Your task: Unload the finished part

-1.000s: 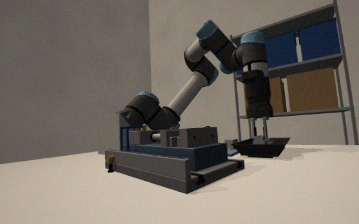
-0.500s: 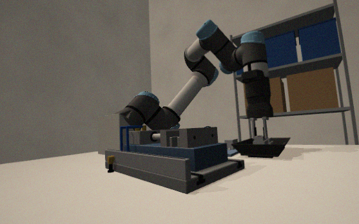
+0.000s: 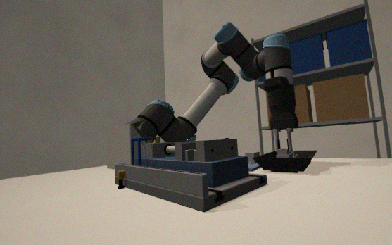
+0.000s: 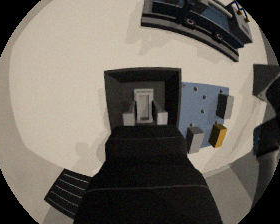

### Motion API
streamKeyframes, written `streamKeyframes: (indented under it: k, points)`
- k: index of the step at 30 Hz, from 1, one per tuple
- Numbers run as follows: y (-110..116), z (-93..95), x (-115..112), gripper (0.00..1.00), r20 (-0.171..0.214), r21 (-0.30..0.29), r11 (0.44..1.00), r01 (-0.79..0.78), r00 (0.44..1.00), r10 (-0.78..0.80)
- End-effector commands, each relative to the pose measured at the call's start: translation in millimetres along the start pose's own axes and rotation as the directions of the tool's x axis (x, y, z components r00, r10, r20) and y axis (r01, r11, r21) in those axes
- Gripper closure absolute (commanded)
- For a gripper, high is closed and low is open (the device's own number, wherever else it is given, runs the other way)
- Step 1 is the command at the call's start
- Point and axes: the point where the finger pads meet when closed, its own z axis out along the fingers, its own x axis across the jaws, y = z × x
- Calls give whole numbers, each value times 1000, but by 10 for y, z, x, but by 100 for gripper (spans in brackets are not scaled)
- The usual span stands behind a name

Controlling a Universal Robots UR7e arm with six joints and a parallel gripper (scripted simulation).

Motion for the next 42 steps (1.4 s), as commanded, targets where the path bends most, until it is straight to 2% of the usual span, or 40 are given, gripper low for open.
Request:
streamKeyframes:
  k: [1,42]
  points:
    - [-1,8,-4,100,1,0,1000,0,1000,0]
    - [-1,114,-5,100,1,0,1000,0,1000,0]
